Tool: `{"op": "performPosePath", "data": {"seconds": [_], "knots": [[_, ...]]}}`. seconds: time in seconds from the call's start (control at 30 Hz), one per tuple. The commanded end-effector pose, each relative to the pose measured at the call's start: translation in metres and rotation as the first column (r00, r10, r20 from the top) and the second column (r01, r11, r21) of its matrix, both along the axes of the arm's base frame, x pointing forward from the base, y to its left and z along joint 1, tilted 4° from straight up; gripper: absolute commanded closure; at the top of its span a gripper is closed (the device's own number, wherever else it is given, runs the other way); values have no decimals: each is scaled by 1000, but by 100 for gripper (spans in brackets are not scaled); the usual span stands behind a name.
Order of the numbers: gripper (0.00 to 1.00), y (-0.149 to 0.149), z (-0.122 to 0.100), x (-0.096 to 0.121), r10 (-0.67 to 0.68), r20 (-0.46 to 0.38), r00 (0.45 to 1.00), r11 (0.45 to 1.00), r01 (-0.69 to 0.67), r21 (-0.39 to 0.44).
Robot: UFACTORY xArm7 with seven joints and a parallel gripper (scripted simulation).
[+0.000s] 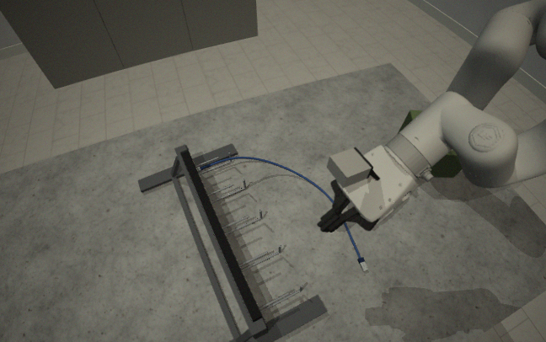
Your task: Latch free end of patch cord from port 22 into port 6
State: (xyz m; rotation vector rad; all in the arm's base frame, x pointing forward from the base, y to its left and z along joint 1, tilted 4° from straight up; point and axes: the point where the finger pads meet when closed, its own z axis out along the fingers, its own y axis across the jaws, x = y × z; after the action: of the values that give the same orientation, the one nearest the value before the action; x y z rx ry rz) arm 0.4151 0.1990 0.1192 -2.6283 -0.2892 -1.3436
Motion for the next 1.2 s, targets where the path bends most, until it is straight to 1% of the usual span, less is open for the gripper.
{"op": "performPosePath", "data": {"seconds": [0.0, 0.2, 0.37, 0.43, 0.53, 0.7, 0.93, 1.0, 1.07, 1.17], "knots": [[100, -2, -8, 8, -28, 42, 999, 1000, 28, 9], [100, -2, -9, 9, -30, 42, 999, 1000, 30, 9], [100, 0, -16, 19, -30, 42, 999, 1000, 30, 9], [100, 0, -16, 19, -30, 42, 999, 1000, 30, 9], [100, 4, -25, 33, -30, 42, 999, 1000, 30, 9], [100, 13, -47, 66, -30, 42, 999, 1000, 30, 9], [100, 24, -73, 104, -30, 42, 999, 1000, 30, 9], [100, 24, -73, 104, -30, 42, 999, 1000, 30, 9], [100, 26, -79, 113, -30, 42, 999, 1000, 30, 9], [100, 28, -84, 120, -30, 42, 999, 1000, 30, 9]]}}
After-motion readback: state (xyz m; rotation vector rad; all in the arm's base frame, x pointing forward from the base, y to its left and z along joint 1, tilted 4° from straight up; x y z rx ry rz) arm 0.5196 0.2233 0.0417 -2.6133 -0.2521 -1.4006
